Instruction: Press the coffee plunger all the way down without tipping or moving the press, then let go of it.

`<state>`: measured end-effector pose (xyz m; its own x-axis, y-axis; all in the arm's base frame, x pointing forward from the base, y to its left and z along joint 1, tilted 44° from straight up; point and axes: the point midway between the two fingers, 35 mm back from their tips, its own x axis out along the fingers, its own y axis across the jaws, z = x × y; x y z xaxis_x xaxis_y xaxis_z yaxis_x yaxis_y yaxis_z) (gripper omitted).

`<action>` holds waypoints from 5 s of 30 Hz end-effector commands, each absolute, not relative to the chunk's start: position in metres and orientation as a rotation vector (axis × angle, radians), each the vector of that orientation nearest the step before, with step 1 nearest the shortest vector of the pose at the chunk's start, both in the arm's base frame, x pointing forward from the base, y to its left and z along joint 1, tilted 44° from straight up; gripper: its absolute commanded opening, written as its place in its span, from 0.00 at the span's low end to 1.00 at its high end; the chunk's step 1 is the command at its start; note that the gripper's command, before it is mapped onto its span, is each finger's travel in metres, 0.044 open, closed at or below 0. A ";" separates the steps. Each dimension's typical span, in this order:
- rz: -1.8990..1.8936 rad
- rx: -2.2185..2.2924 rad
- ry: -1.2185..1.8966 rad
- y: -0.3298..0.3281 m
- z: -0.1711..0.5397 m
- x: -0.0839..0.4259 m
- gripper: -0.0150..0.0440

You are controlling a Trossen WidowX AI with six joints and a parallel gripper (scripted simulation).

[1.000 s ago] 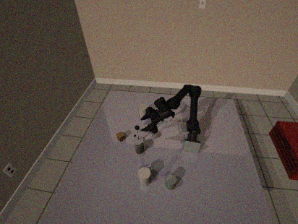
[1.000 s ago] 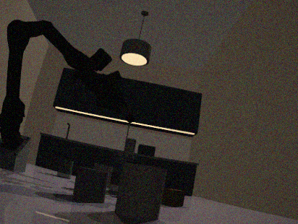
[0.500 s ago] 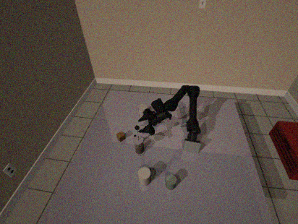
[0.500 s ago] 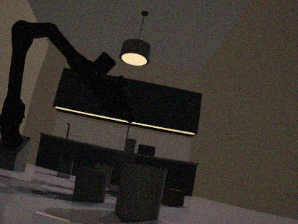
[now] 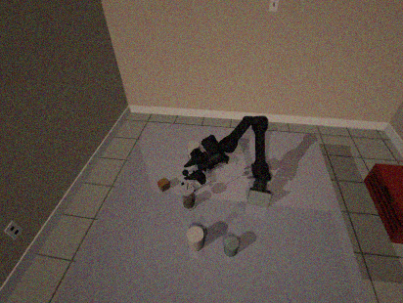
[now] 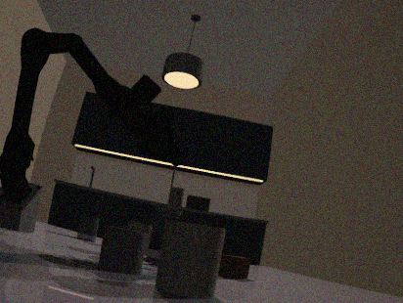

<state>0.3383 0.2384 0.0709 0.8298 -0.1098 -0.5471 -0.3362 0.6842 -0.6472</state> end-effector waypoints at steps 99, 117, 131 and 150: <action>0.138 -0.823 0.589 0.178 -0.008 0.363 0.46; 0.138 -0.823 0.589 0.180 -0.009 0.366 0.46; 0.138 -0.823 0.589 0.182 -0.009 0.368 0.46; 0.140 -0.815 0.579 0.184 -0.006 0.367 0.86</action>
